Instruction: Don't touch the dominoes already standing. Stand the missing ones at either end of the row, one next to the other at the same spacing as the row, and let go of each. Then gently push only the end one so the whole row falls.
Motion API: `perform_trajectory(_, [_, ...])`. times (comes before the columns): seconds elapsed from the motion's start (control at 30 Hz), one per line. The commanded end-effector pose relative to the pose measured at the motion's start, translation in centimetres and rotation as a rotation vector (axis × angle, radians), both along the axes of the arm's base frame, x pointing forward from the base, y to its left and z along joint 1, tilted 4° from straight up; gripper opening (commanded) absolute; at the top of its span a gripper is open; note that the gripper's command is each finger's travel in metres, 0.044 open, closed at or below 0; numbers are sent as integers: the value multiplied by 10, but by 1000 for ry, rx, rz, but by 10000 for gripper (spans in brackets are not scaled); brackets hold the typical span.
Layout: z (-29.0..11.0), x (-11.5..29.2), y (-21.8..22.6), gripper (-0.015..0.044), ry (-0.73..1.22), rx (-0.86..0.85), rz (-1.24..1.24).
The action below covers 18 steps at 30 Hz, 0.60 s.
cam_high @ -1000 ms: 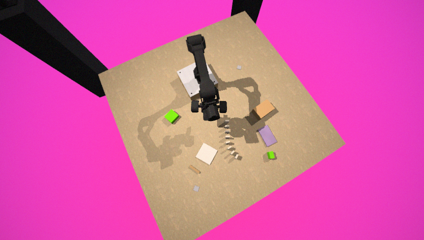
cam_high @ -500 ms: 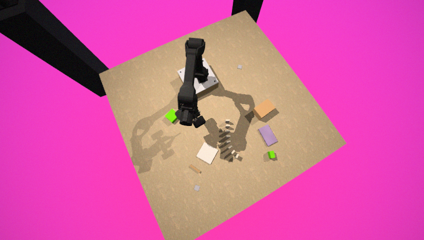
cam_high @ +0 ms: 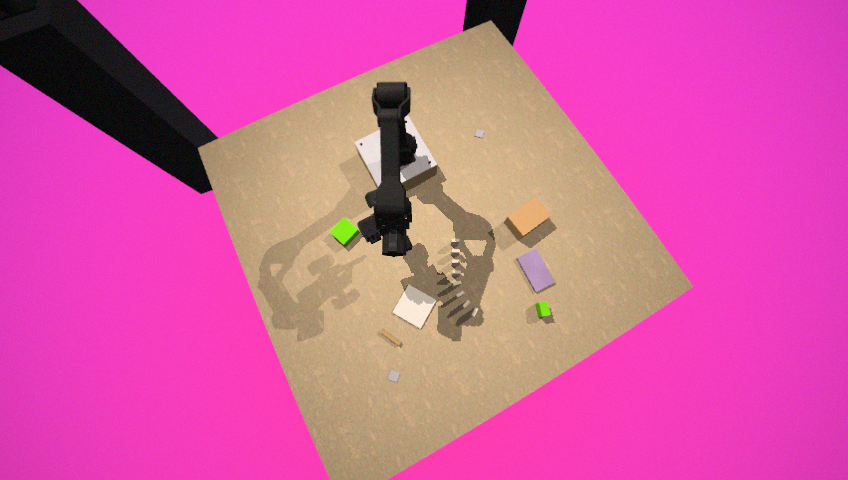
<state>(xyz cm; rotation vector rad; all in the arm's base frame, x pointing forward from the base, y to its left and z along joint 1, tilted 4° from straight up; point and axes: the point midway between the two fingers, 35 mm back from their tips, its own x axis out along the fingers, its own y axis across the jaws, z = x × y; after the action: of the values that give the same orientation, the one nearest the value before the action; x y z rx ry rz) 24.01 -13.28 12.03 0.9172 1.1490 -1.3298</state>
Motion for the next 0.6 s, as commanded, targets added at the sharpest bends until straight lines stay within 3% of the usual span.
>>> perform_trajectory(0.0, [-14,-7,1,27,80,-97,-23])
perform_trajectory(0.57, [-29,-18,-1,27,143,-636,-76])
